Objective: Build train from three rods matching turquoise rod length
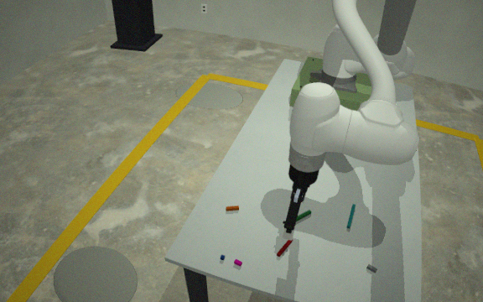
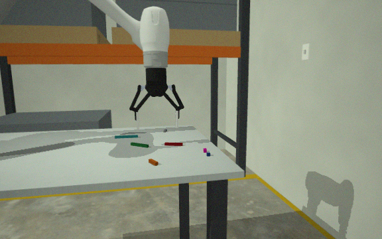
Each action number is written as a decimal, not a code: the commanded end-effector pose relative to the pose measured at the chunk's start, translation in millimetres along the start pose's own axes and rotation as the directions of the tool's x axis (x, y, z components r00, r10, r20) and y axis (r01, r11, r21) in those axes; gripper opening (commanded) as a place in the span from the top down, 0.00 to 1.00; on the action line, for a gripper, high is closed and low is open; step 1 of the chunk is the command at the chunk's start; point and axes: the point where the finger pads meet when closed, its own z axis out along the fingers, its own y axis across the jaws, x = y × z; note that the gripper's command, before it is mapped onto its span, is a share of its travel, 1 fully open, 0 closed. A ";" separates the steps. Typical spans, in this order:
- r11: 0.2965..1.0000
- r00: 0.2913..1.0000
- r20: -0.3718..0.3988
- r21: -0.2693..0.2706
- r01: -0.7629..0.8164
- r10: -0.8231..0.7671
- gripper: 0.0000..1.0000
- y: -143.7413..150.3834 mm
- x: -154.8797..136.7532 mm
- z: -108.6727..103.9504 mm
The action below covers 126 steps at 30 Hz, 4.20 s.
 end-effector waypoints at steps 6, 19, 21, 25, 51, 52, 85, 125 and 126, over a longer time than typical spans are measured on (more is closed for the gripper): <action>1.000 1.000 0.000 0.000 0.000 0.000 0.00 0.0 0.0 -0.2; 1.000 1.000 0.000 0.000 0.000 0.000 0.00 0.0 0.0 -0.2; 1.000 1.000 0.000 0.000 0.000 0.000 0.00 0.0 0.0 -0.2; 1.000 1.000 0.000 0.000 0.000 0.000 0.00 0.0 0.0 -0.2; 1.000 1.000 0.000 0.000 0.000 0.000 0.00 0.0 0.0 -0.2; 1.000 1.000 0.000 0.000 0.000 0.000 0.00 -0.8 1.6 -0.2; 1.000 1.000 0.000 0.000 0.000 0.000 0.00 -80.4 120.0 -0.2; 1.000 1.000 0.000 0.000 0.000 0.000 0.00 -80.4 120.0 -0.2; 1.000 1.000 0.000 0.000 0.000 0.000 0.00 -80.4 120.0 -0.2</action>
